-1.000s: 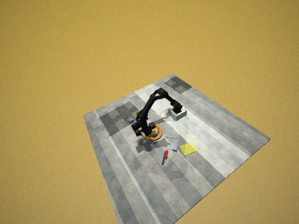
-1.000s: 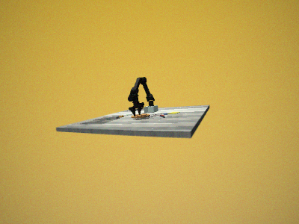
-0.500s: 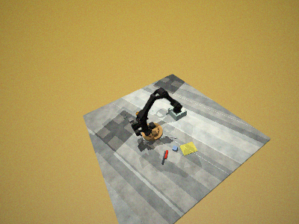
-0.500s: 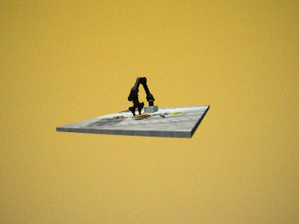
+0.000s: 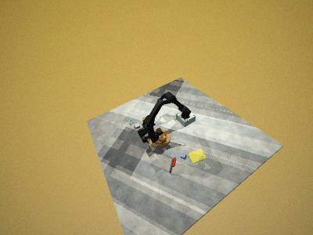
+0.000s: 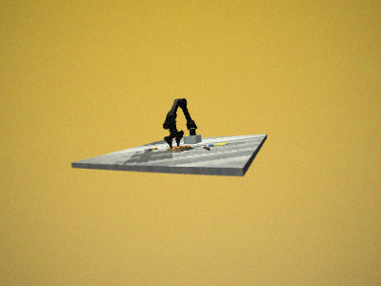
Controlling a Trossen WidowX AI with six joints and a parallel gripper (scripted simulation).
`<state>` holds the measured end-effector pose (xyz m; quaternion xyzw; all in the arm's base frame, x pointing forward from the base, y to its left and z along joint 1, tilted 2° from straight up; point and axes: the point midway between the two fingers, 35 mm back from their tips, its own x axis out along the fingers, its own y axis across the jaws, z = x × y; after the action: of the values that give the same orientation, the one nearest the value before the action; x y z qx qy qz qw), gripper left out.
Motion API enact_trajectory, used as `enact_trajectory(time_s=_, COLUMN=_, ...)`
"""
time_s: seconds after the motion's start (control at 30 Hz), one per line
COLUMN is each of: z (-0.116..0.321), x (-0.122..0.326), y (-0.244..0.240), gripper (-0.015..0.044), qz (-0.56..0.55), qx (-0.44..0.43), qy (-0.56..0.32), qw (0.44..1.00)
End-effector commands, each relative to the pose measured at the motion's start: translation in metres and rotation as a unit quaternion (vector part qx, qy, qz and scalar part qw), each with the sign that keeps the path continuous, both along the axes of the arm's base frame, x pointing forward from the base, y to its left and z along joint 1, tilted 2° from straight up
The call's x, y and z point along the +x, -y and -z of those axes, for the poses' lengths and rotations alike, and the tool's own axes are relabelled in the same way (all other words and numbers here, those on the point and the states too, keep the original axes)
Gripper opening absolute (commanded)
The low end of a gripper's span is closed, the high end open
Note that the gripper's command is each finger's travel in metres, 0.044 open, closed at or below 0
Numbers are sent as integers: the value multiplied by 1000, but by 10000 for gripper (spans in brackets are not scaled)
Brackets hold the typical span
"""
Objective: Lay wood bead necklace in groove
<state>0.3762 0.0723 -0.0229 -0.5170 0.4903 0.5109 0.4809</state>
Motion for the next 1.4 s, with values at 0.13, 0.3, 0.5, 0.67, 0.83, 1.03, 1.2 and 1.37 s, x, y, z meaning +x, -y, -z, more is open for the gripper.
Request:
enact_trajectory(time_s=0.13, z=-1, x=0, y=0, gripper=440, qz=-2, qx=-1, qy=0, qw=1000)
enact_trajectory(time_s=0.3, z=-5, x=-1, y=1, gripper=361, qz=72, qx=-1, qy=1, qw=997)
enact_trajectory(time_s=0.5, z=-25, x=-7, y=6, gripper=204, qz=363, qx=-2, qy=6, qw=932)
enact_trajectory(time_s=0.67, z=-33, x=-10, y=8, gripper=120, qz=475, qx=-2, qy=8, qw=880)
enact_trajectory(time_s=0.83, z=-33, x=-10, y=8, gripper=120, qz=475, qx=-2, qy=8, qw=880)
enact_trajectory(time_s=1.03, z=-33, x=-10, y=8, gripper=120, qz=475, qx=-2, qy=8, qw=880)
enact_trajectory(time_s=1.2, z=-17, x=-10, y=8, gripper=120, qz=475, qx=-2, qy=8, qw=880)
enact_trajectory(time_s=1.37, z=-24, x=-7, y=7, gripper=120, qz=472, qx=2, qy=12, qw=882)
